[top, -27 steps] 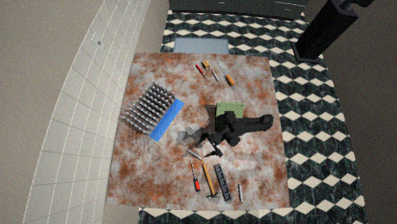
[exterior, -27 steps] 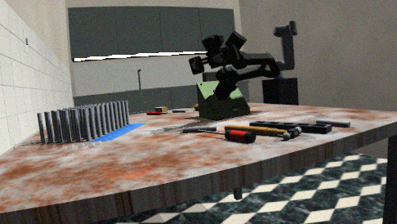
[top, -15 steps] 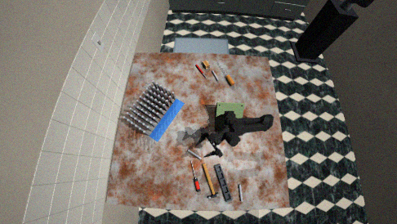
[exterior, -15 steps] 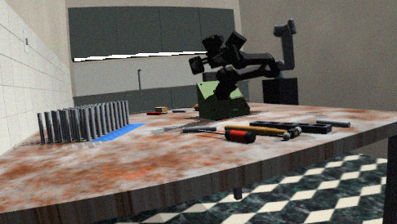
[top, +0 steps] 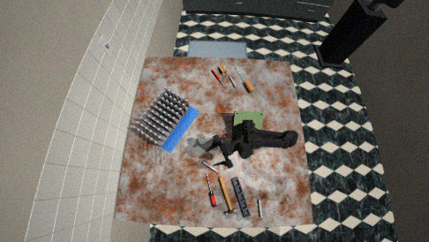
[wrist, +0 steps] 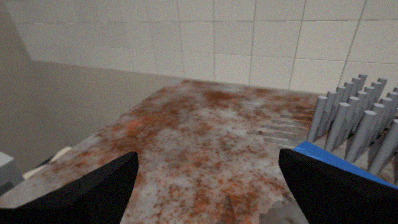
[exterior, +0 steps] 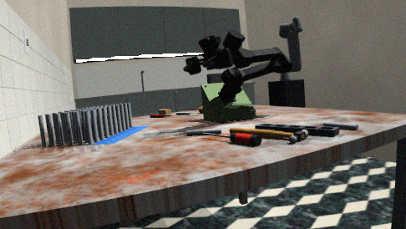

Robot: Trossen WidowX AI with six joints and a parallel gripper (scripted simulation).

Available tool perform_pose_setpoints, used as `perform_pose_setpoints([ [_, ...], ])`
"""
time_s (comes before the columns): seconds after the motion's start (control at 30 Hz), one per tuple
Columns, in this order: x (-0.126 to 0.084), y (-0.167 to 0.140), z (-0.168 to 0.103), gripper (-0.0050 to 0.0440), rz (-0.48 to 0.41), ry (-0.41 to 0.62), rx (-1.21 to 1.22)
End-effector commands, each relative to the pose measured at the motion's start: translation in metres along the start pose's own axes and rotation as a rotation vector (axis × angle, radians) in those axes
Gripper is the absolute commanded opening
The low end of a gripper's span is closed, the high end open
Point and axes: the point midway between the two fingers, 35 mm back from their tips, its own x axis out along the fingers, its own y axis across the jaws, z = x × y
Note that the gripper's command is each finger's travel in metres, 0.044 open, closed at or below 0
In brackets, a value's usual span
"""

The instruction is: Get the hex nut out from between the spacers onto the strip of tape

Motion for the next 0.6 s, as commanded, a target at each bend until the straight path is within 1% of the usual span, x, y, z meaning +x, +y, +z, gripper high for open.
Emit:
perform_pose_setpoints([
  [0.0, 0.02, -0.016, 0.014, 0.04, -0.078, 0.008, -0.053],
  [0.13, 0.037, -0.049, 0.017, 0.04, -0.184, 0.046, -0.099],
  [0.2, 0.037, -0.049, 0.017, 0.04, -0.184, 0.046, -0.099],
  [0.4, 0.056, -0.108, 0.017, 0.04, -0.336, 0.12, -0.159],
  [0.57, 0.064, -0.163, 0.012, 0.04, -0.452, 0.193, -0.199],
])
